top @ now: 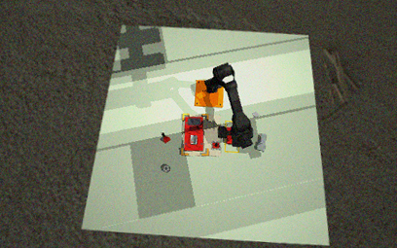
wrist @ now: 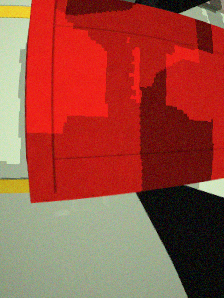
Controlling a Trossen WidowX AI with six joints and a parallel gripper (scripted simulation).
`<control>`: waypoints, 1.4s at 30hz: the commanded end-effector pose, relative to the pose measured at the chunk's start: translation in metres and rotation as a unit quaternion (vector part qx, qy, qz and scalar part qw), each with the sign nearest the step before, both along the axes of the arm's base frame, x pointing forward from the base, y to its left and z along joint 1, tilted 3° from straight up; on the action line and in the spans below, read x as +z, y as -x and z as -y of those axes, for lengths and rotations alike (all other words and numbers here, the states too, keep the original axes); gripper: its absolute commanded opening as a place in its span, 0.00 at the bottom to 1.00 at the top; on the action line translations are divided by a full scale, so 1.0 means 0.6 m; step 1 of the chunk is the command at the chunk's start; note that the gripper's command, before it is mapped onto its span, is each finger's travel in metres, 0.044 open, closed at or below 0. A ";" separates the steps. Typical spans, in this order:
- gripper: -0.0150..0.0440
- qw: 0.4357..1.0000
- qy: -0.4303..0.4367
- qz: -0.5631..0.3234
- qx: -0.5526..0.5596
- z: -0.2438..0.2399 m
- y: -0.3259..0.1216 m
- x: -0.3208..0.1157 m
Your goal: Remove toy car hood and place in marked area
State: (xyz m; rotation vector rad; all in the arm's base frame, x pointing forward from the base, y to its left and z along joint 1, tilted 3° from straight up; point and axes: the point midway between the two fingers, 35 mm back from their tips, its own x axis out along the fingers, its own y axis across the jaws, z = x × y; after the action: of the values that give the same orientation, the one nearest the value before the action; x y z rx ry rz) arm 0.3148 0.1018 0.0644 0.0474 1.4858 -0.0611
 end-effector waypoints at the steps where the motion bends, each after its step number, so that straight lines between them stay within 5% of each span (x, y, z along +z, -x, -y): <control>1: 0.25 1.000 0.001 0.000 0.002 0.001 -0.001 -0.005; 11: 0.25 1.000 0.002 0.000 0.002 0.001 -0.001 -0.013; 28: 1.00 1.000 0.000 0.000 0.000 0.000 -0.001 -0.006; 37: 1.00 1.000 0.001 -0.002 -0.001 -0.002 0.008 0.106; 42: 1.00 1.000 0.002 -0.002 -0.001 -0.002 0.008 0.109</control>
State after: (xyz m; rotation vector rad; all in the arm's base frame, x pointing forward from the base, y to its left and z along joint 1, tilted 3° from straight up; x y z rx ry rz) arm 0.3120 0.1036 0.1275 0.0462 1.4817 -0.0562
